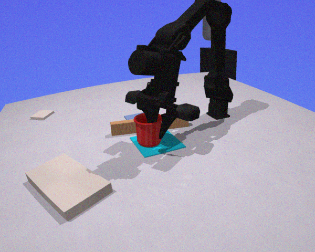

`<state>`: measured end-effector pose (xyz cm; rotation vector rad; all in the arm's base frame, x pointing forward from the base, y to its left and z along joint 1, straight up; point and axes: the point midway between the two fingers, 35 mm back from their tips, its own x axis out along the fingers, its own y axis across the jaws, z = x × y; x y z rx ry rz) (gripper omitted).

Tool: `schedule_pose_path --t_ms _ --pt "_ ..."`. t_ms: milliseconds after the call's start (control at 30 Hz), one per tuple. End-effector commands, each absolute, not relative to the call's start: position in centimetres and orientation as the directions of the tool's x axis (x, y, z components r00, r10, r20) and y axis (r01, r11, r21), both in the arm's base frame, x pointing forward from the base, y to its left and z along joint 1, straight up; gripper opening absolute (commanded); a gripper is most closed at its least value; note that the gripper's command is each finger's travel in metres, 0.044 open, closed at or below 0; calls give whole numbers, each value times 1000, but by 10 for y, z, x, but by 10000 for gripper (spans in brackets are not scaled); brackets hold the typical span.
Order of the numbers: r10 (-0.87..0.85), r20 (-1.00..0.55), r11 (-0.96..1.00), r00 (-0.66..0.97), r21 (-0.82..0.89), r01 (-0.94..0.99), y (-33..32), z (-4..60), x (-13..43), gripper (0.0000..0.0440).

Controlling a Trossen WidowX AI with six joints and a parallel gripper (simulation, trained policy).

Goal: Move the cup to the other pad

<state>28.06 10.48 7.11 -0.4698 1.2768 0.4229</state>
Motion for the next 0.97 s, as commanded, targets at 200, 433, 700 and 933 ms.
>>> schedule_pose_path --t_ms 200,433,700,933 --pt "79 -961 832 266 -83 -549 102 83 272 133" --pt "107 -951 833 290 -74 -548 100 93 267 162" --pt "139 -933 837 332 -68 -543 99 109 263 208" --pt "164 -910 840 380 -73 -537 98 128 262 242"
